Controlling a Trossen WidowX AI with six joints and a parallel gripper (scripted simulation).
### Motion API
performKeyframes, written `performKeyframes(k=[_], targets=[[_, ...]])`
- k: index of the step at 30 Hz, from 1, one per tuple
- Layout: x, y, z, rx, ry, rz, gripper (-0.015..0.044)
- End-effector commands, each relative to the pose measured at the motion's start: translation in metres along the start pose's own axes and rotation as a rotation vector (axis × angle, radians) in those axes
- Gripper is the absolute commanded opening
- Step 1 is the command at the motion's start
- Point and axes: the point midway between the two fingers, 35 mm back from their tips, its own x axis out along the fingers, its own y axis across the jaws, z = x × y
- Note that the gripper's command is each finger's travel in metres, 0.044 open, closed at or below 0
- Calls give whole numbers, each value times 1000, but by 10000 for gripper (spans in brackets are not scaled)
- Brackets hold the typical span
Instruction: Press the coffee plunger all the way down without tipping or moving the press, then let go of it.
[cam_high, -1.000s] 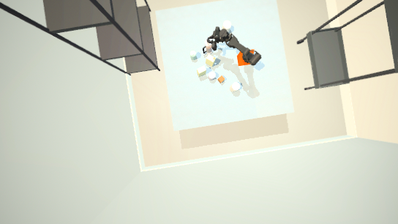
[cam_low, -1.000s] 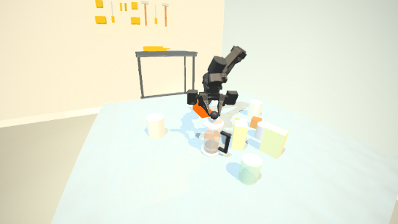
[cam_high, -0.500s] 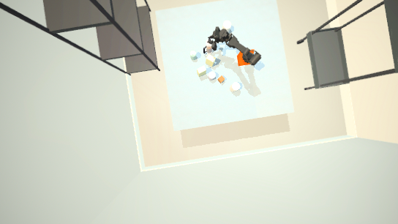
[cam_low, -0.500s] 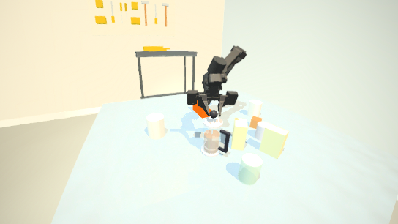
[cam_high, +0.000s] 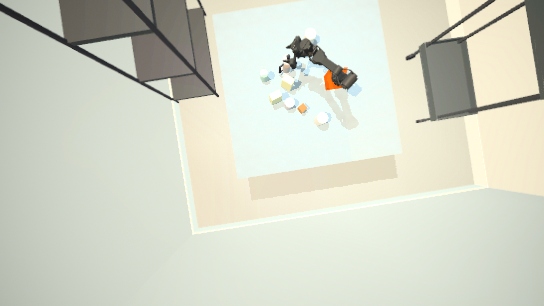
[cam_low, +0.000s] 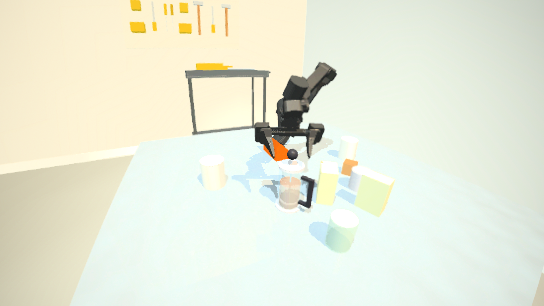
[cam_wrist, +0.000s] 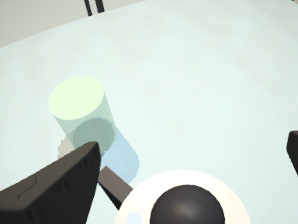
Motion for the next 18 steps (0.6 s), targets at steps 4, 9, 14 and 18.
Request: performKeyframes(k=[4,9,14,18], targets=[[-43,3,44,-11,-5,7,440],[-59,5,53,-6,-1,9,440],[-59,4,52,-6,-1,10,440],[-59,4,52,-6,-1,10,440]])
